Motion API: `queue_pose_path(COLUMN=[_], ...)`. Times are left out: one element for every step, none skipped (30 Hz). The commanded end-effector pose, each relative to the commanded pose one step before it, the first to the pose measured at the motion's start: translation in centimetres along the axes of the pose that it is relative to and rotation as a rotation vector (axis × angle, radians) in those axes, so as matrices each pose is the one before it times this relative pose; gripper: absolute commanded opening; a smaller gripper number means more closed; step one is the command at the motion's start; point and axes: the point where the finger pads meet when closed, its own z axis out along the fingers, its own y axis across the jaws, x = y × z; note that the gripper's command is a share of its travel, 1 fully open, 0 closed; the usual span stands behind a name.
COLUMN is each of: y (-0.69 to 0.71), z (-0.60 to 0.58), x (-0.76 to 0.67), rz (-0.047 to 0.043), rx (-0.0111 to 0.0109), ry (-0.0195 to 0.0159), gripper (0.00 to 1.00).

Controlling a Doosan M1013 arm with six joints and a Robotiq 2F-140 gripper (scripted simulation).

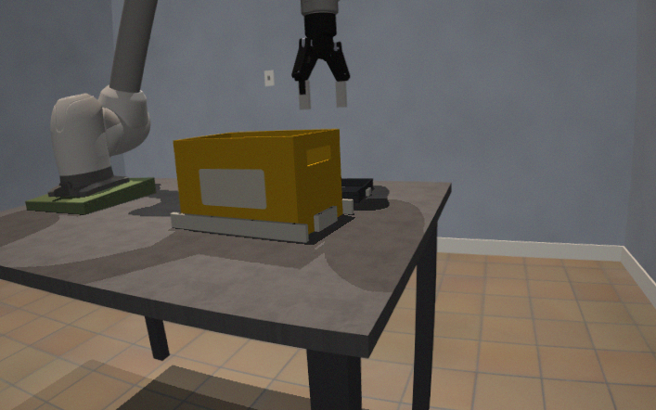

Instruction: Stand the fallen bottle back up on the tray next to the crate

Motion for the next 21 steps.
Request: queue_pose_path(y=[-0.808,0.0,-0.03,-0.004,0.0,0.0,0.0,0.0,0.0,0.0,0.0,0.0,0.0,0.0,0.0,0.0,0.0,0.0,0.0,0.0,0.0], z=[0.835,0.0,0.026,0.004,0.0,0.0,0.0,0.0,0.0,0.0,0.0,0.0,0.0,0.0,0.0,0.0,0.0,0.0,0.0,0.0,0.0], x=[0.029,0.0,-0.006,-0.001,0.0,0.0,0.0,0.0,0.0,0.0,0.0,0.0,0.0,0.0,0.0,0.0,0.0,0.0,0.0,0.0,0.0], rz=[0.01358,0.0,0.00045,0.00007,0.0,0.0,0.0,0.0,0.0,0.0,0.0,0.0,0.0,0.0,0.0,0.0,0.0,0.0,0.0,0.0,0.0], rx=[-0.00764,0.0,-0.00009,-0.00001,0.0,0.0,0.0,0.0,0.0,0.0,0.0,0.0,0.0,0.0,0.0,0.0,0.0,0.0,0.0,0.0,0.0], ry=[0.00418,0.0,0.00002,0.0,0.0,0.0,0.0,0.0,0.0,0.0,0.0,0.0,0.0,0.0,0.0,0.0,0.0,0.0,0.0,0.0,0.0], gripper=[1.0,1.0,1.0,1.0,0.1,0.1,0.1,0.1,0.1,0.1,0.1,0.1,0.1,0.1,0.1,0.1,0.1,0.1,0.1,0.1,0.1])
